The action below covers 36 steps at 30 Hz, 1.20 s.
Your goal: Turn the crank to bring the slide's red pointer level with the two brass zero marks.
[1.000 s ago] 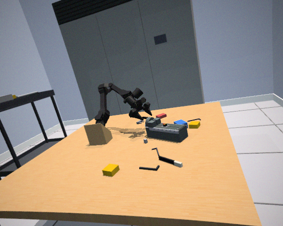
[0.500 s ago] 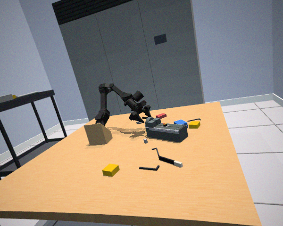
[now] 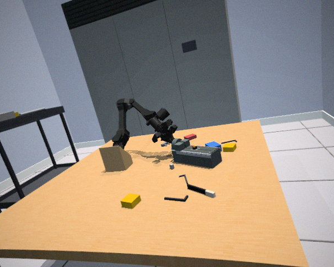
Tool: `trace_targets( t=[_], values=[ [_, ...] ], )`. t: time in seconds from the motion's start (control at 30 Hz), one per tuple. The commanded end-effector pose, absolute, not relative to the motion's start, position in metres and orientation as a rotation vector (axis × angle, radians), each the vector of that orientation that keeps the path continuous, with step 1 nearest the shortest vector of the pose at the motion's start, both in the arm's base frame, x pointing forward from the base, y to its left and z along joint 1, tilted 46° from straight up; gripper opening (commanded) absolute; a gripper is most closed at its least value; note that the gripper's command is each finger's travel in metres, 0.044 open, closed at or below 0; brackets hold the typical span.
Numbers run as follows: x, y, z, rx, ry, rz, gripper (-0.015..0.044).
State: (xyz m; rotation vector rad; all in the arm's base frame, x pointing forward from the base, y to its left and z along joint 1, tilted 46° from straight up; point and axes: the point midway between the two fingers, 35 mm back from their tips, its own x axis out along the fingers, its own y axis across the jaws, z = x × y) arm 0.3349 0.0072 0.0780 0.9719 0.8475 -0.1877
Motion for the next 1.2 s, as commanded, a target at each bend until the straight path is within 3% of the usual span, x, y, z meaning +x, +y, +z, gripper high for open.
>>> trace_targets(
  t=[0.0,1.17],
  values=[
    [0.335,0.008,0.077,0.974,0.850,-0.187,0.0000],
    [0.343,0.038,0.059,0.976,0.850,-0.186,0.0000]
  ],
)
